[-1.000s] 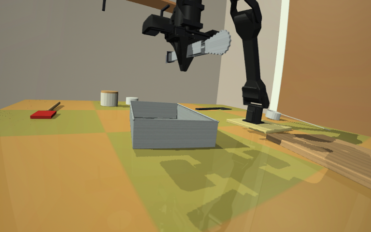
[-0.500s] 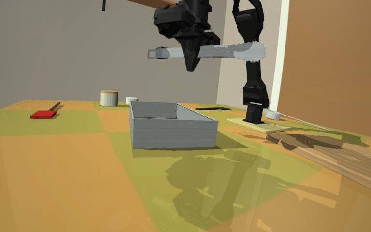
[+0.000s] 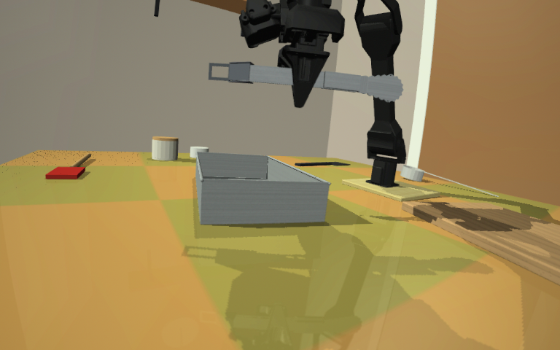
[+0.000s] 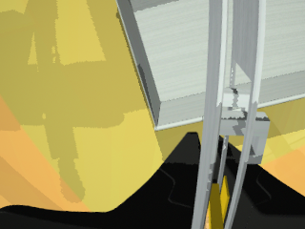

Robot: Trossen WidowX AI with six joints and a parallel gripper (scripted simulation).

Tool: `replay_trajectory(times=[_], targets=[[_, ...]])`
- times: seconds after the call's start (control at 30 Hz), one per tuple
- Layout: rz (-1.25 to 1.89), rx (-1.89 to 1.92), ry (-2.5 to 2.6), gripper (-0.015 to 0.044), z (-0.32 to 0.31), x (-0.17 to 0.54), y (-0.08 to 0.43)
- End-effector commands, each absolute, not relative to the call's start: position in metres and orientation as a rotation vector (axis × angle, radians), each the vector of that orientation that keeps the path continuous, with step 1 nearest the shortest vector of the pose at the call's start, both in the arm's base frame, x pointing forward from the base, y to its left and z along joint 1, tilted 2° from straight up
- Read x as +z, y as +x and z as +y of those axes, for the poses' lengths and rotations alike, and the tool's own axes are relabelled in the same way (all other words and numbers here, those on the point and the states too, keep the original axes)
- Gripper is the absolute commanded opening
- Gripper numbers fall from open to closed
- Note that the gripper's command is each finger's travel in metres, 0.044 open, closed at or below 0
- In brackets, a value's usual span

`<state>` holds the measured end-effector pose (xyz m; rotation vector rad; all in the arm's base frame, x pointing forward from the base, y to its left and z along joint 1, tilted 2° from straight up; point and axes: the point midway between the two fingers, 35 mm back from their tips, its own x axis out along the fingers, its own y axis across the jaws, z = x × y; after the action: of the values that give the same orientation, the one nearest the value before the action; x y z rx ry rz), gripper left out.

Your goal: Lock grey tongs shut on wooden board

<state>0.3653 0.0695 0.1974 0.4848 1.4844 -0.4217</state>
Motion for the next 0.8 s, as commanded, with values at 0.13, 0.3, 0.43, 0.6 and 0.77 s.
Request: replay_trajectory(times=[0.13,0.3,0.43,0.6,0.77], targets=[[1.511,-0.200,0.251,-0.0150,0.080,0.198,0.363],[1.519,-0.053,0.097,-0.0150,0.087,0.199,0.361],[1.517,0.065,-0.026,-0.0150,0.092,0.199,0.360],[1.506,0.211,-0.180,-0.0150,0.099,0.199,0.358],[1.486,0.357,-0.333,-0.0150,0.105,0.199,0.356]])
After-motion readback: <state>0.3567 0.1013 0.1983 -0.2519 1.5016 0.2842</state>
